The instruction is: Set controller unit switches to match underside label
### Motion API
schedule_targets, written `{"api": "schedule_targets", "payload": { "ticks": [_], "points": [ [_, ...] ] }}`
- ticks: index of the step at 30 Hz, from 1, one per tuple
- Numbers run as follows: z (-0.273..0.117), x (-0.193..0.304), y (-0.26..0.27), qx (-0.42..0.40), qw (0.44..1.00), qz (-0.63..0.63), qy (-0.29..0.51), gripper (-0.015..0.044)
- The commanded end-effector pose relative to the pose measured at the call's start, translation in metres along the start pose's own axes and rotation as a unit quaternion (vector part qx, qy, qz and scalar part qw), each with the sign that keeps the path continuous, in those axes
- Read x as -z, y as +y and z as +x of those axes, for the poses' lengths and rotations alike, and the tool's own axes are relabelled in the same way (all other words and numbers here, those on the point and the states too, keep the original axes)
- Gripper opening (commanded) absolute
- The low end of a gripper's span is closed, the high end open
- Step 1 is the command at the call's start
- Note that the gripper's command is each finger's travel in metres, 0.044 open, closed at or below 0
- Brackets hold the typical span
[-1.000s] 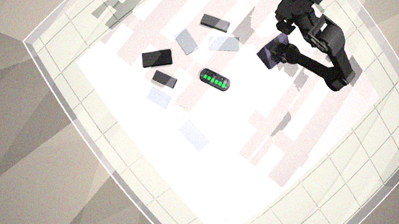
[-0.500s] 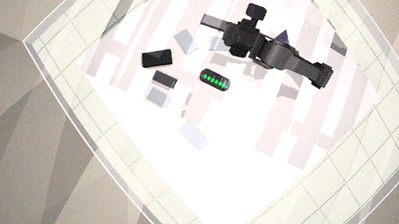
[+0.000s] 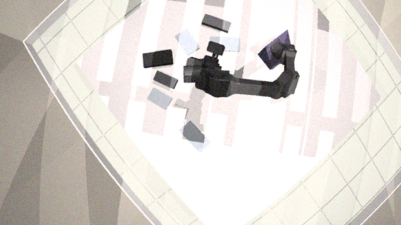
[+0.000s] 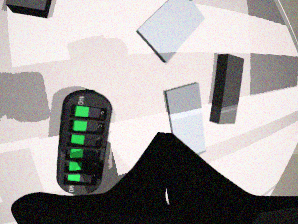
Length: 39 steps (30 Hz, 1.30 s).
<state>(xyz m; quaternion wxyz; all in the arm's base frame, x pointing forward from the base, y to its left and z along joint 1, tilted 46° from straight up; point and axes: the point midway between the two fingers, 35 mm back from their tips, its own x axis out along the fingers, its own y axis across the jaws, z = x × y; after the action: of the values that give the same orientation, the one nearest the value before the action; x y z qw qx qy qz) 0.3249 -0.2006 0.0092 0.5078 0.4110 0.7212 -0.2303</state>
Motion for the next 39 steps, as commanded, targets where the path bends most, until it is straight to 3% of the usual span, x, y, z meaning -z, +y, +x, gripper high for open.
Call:
{"api": "schedule_targets", "payload": {
  "ticks": [1, 7, 39],
  "points": [
    [0.041, 0.006, 0.058, -0.028, 0.997, 0.022, 0.062, 0.0],
    [0.094, 0.025, 0.121, -0.049, 0.987, 0.06, 0.142, 0.0],
    [0.127, 0.033, 0.138, -0.05, 0.987, 0.061, 0.143, 0.0]
  ]
}}
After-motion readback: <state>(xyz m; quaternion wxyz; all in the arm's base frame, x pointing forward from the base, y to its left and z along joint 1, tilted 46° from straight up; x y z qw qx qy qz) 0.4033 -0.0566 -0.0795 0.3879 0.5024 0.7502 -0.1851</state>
